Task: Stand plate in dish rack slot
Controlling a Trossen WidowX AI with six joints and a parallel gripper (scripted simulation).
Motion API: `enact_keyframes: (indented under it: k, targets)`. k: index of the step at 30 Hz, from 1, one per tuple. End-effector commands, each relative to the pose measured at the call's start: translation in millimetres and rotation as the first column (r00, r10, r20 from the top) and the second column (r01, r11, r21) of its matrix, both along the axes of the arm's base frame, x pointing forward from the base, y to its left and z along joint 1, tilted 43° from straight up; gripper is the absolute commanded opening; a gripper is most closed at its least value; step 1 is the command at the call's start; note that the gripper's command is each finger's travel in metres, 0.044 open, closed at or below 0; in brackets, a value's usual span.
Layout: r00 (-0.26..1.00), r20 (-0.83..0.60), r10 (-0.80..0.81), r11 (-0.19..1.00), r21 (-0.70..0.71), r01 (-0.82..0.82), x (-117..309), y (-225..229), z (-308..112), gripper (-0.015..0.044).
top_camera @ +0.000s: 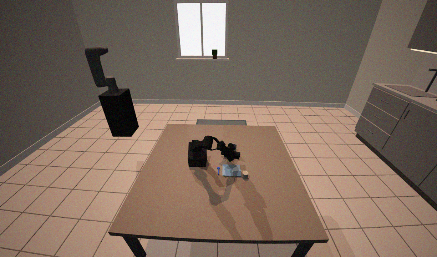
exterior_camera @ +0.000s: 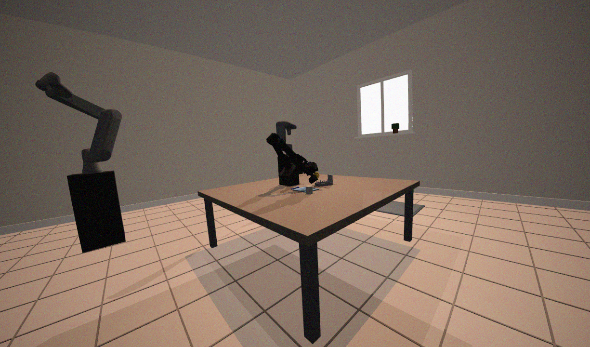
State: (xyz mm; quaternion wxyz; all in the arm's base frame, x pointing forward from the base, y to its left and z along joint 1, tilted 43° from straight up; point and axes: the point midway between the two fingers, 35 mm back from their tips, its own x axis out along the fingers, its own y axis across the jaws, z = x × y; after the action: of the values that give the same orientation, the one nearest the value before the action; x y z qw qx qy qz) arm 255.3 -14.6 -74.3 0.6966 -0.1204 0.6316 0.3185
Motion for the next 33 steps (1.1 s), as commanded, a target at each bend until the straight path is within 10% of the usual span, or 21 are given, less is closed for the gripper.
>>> enact_keyframes:
  k: [1,33]
  targets:
    - [0.996,0.060,0.062,0.997,0.045,-0.064,-2.9,-1.7,-1.9,0.0000]
    - [0.605,0.670,0.430,0.857,-0.094,-0.506,-3.1,-33.9,9.2,0.0000]
